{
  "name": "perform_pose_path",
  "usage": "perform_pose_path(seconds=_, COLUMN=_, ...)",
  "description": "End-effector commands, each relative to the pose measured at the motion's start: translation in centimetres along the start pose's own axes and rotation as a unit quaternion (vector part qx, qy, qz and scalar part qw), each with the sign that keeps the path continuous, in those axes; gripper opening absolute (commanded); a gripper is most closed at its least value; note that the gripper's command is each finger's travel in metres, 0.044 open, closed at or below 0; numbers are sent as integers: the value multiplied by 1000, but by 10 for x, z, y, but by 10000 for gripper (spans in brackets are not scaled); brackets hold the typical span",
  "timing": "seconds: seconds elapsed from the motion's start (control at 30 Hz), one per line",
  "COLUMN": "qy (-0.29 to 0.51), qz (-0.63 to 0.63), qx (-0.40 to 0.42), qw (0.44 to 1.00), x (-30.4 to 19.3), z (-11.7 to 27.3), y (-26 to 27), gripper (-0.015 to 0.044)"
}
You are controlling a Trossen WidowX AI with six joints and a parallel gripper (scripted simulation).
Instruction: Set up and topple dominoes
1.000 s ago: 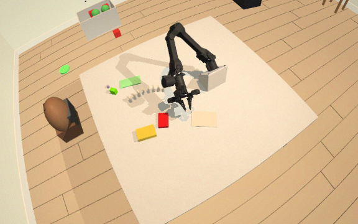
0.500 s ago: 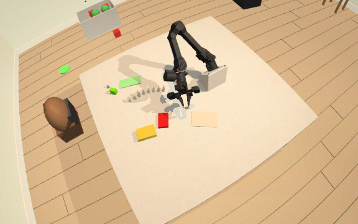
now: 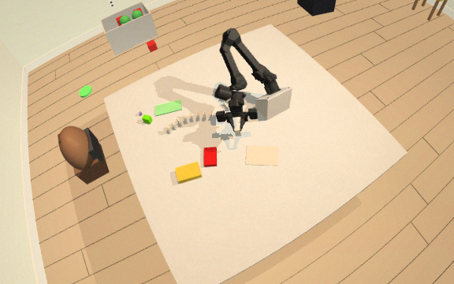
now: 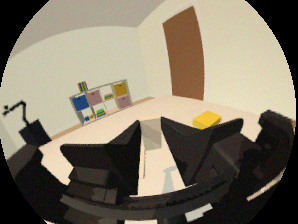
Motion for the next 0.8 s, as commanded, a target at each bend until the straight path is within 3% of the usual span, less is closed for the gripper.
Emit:
perform_pose_path(seconds=0.0, qy=-27, qz=28, qx=-20, qw=999, x=6, z=11, y=1, gripper=107)
perform_pose_path(seconds=0.77, qy=-28, qz=30, qx=-20, qw=999, x=4, z=11, y=1, gripper=107)
Point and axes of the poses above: the point midway between the two fingers, 35 mm back from their tips, its own z axis back along the fingers, its own y axis across the jaws, x = y × z, the point moved 1 cm from there along z, back along the fingers, and after that the axes turned 10 degrees about z, right-handed, at the moved point
